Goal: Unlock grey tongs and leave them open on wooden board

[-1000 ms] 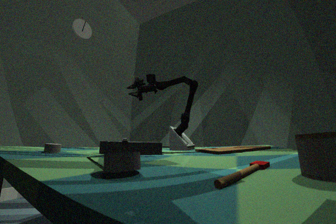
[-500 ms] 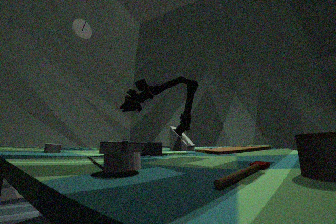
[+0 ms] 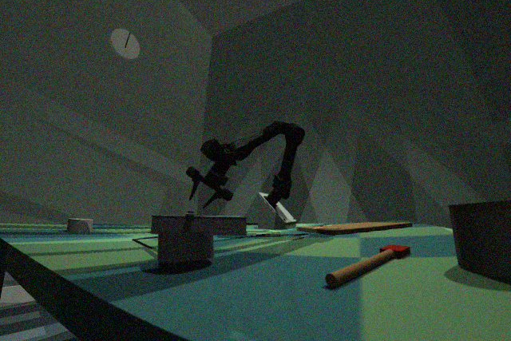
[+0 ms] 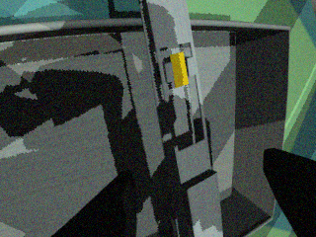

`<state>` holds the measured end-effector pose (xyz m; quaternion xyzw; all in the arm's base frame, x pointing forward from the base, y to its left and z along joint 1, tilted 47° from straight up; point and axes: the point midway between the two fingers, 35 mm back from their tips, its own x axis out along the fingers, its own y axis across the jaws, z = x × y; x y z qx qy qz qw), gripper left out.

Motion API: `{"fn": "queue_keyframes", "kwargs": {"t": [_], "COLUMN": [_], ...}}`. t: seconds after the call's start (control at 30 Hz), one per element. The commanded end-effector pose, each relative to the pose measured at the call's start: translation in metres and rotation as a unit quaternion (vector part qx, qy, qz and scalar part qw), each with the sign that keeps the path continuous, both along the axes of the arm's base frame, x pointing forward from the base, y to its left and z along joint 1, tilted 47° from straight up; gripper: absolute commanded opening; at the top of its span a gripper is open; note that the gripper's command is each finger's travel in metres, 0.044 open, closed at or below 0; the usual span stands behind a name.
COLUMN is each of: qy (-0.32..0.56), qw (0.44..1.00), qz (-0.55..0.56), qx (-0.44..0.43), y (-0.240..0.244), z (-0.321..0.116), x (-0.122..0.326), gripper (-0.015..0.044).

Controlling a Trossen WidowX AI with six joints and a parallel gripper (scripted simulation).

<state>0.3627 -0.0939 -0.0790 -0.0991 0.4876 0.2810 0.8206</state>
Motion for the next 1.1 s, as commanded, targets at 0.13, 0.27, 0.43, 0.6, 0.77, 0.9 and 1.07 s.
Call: {"fn": "queue_keyframes", "kwargs": {"t": [0.13,0.27,0.43,0.6,0.77,0.9,1.07], "qy": [-0.002,-0.002,-0.002,-0.002,-0.003,-0.003,-0.003], "qw": [1.000,1.000,1.000,1.000,1.000,1.000,1.000], "qz": [0.008,0.008,0.008,0.008,0.008,0.008,0.008], "qx": [0.001,0.001,0.001,0.001,0.001,0.001,0.001], "y": [0.004,0.004,0.006,0.008,0.011,0.014,0.017], "z": [0.005,0.004,-0.001,-0.008,-0.015,-0.020,-0.027], "x": [0.006,0.007,0.009,0.013,0.017,0.019,0.022], "gripper": [0.0260,0.0260,0.0260,0.0260,0.0260,0.0260,0.0260]}}
